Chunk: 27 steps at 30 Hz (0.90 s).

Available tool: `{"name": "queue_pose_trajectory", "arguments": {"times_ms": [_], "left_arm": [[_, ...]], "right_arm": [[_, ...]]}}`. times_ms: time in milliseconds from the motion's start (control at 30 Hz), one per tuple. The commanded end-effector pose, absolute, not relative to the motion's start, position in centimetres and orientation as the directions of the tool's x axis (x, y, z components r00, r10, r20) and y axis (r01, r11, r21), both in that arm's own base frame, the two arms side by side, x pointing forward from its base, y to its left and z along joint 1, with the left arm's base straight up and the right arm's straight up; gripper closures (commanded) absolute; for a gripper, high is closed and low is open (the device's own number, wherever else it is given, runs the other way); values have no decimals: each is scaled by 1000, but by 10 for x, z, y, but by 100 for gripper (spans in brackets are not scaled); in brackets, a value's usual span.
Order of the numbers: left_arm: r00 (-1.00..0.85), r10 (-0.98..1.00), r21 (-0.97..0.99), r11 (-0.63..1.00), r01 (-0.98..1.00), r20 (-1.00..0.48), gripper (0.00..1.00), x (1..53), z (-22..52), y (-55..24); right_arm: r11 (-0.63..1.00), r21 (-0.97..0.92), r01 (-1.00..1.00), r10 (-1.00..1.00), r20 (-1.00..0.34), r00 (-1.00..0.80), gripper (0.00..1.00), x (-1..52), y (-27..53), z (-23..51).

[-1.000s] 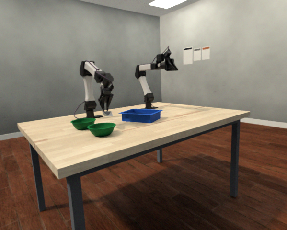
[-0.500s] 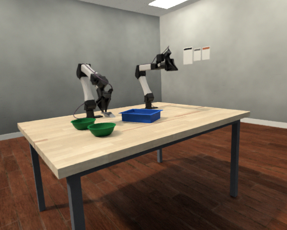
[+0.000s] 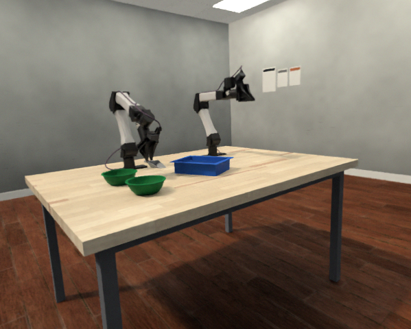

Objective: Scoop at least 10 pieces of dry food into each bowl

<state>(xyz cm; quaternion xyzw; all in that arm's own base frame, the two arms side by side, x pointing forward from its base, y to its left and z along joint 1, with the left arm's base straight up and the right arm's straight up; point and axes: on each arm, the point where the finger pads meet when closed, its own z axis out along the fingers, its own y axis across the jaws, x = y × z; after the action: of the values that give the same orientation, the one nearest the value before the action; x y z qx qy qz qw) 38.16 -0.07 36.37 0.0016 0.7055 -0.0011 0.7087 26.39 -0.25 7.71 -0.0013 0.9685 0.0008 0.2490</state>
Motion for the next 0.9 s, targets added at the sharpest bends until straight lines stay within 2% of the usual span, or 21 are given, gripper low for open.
{"name": "queue_pose_trajectory", "arguments": {"times_ms": [0, 67, 267, 367, 733, 800, 867], "left_arm": [[65, -6, -5, 1000, 9, -998, 73, 382, 390, -2], [65, -6, -5, 1000, 9, -998, 73, 382, 390, -2], [65, -6, -5, 1000, 9, -998, 73, 382, 390, -2], [65, -6, -5, 1000, 9, -998, 73, 382, 390, -2], [65, -6, -5, 1000, 9, -998, 73, 382, 390, -2], [65, -6, -5, 1000, 9, -998, 73, 382, 390, -2], [65, -6, -5, 1000, 9, -998, 73, 382, 390, -2]], "right_arm": [[1000, 7, -7, -3, -513, -859, 100, 271, -2, 83], [1000, 5, -8, -5, -471, -882, 100, 264, -2, 67], [1000, 0, -15, -13, -525, -851, 100, 271, -1, 82], [1000, -2, -8, -8, -473, -881, 100, 266, -3, 63], [1000, -7, -8, -10, -517, -856, 100, 276, -3, 75], [1000, -11, -14, -18, -463, -886, 100, 266, -3, 54], [1000, -11, -10, -14, -470, -883, 100, 268, -4, 55]]}}
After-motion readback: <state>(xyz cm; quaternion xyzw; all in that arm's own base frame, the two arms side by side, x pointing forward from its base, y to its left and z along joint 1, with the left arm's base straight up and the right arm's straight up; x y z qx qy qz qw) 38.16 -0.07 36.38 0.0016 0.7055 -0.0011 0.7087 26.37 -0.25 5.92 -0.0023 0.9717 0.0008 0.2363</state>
